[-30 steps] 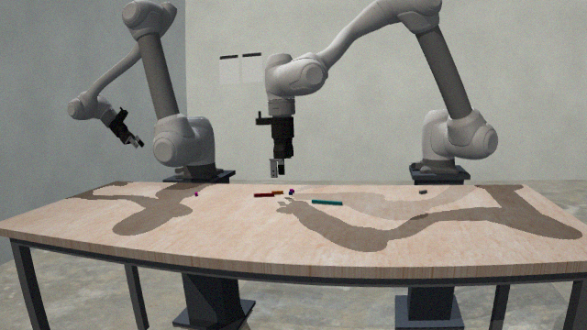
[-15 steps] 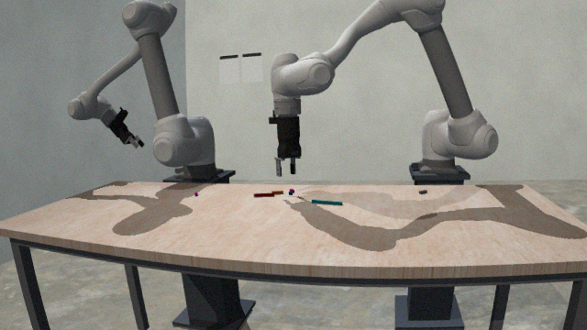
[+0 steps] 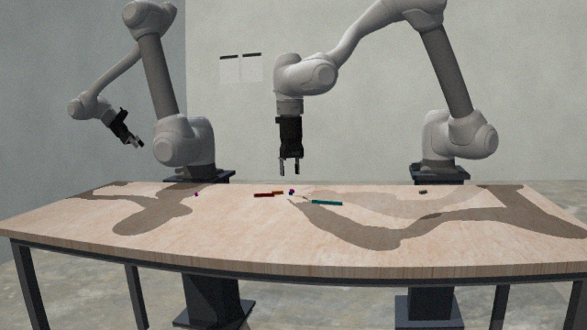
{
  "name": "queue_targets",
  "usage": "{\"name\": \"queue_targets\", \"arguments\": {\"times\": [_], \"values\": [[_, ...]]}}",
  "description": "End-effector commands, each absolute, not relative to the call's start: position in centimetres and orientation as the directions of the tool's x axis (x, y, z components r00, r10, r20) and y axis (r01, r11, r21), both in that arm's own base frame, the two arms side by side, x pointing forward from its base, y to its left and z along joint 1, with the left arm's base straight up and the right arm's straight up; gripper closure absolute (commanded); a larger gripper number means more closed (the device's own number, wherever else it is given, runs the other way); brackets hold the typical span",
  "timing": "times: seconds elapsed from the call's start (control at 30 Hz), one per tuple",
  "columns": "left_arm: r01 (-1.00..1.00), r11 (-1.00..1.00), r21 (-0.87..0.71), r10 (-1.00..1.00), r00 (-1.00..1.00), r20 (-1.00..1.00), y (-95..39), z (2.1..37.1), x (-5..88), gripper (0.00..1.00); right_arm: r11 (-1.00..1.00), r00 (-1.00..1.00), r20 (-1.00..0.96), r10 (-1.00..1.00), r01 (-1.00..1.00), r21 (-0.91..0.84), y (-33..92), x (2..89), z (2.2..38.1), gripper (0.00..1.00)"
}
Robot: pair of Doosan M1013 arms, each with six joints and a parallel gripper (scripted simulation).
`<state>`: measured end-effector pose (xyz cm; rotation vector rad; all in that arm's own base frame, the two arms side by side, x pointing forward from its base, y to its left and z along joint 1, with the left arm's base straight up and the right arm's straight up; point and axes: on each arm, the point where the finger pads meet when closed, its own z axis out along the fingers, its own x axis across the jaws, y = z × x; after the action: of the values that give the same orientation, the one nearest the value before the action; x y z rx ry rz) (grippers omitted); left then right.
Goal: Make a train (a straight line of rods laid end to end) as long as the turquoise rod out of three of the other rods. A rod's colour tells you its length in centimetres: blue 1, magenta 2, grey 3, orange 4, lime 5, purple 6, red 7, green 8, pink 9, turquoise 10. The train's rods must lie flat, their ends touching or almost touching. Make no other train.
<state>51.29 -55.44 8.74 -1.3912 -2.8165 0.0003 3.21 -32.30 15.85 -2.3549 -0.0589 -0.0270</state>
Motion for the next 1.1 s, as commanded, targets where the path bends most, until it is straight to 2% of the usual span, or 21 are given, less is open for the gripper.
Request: {"name": "queue_targets", "arguments": {"times": [0.0, 1.07], "values": [[0.794, 0.607, 0.000, 0.794, -0.607, -0.002, -55.47, 8.85, 51.33, 0.46, -0.706, 0.999, 0.038, 0.034, 0.051, -0.706, -32.32, 3.22, 15.88, 0.00], [0.794, 0.607, 0.000, 0.794, -0.607, -0.002, -55.47, 8.28, 51.33, 0.46, -0.706, 0.999, 0.038, 0.034, 0.051, -0.706, -32.32, 3.22, 15.88, 0.00]]}}
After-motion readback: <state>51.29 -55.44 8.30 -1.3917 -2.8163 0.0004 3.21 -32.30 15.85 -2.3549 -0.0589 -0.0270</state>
